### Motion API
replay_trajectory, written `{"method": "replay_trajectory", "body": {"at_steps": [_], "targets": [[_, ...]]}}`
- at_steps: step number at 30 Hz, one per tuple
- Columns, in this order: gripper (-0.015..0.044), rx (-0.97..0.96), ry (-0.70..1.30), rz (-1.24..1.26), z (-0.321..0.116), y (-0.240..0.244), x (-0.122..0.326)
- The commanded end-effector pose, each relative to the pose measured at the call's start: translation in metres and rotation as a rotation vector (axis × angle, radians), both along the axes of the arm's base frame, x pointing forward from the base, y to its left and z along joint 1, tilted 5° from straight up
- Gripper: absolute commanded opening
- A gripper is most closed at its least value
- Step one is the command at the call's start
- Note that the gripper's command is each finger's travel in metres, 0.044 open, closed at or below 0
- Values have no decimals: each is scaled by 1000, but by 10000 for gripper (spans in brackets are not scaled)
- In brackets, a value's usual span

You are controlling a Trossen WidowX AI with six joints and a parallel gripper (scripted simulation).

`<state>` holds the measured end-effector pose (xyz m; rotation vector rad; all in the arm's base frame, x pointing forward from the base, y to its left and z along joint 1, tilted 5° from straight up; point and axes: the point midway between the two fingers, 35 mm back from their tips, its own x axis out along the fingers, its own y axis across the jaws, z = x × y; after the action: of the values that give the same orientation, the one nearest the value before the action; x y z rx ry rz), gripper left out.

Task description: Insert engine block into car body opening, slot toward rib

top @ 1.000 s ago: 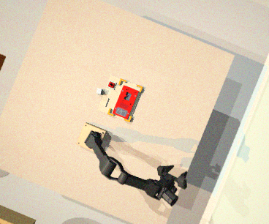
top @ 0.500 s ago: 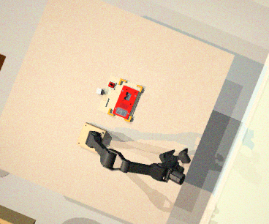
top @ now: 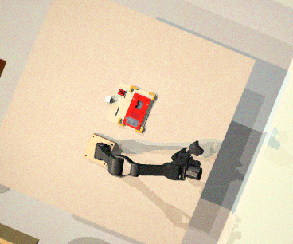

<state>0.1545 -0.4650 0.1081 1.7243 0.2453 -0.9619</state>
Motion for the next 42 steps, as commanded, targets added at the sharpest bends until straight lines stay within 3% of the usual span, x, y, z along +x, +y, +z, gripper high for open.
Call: {"method": "replay_trajectory", "body": {"at_steps": [1, 10, 42], "targets": [[440, -3, 18, 73, 1, 17, 23], [440, -27, 45, 203, 4, 47, 62], [440, -393, 290, 1041, 2, 188, 169]]}}
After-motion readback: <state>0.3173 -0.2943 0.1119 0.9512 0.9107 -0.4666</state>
